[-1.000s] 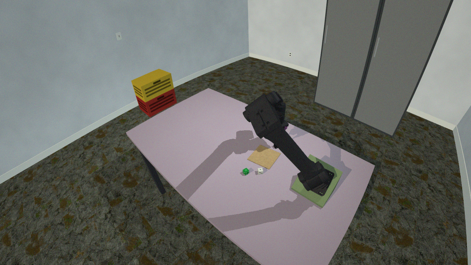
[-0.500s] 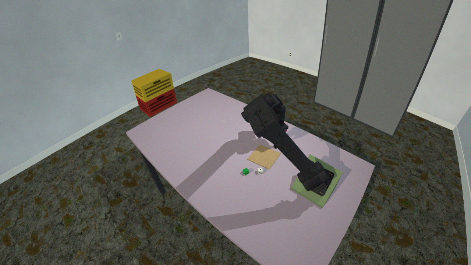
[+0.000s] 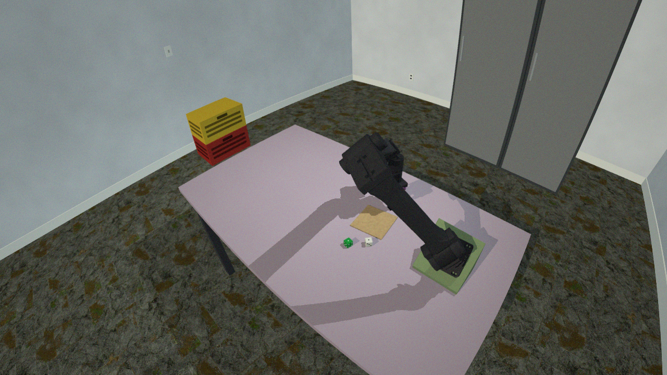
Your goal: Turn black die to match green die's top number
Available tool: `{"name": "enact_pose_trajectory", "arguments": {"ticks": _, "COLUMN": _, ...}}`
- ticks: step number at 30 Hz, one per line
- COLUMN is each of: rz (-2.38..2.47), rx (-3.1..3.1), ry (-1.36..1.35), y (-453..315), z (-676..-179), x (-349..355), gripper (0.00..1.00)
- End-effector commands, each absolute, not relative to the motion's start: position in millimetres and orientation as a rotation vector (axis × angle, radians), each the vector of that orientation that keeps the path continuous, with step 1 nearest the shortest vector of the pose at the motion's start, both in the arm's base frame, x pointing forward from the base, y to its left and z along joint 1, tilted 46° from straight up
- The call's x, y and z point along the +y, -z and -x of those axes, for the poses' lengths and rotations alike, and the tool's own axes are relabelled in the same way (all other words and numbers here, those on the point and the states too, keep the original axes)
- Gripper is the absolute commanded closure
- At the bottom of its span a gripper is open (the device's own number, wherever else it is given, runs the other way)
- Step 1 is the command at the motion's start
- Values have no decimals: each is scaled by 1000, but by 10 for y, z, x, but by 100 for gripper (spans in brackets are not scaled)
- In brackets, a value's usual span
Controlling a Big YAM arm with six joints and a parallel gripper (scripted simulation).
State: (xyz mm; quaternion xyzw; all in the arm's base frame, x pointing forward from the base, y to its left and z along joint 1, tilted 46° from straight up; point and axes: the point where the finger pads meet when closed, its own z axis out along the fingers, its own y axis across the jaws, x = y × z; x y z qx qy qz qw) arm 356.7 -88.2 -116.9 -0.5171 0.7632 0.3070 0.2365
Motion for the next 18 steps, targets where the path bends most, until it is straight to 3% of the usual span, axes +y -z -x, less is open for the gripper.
{"name": "enact_pose_trajectory", "arguments": {"ticks": 1, "rz": 1419, "rx": 2093, "ry": -858, "y": 1238, "z": -3547, "x": -769, "gripper": 60}}
{"name": "enact_pose_trajectory", "arguments": {"ticks": 18, "rz": 1423, "rx": 2091, "ry": -855, "y": 1297, "z": -3551, "x": -705, "gripper": 60}}
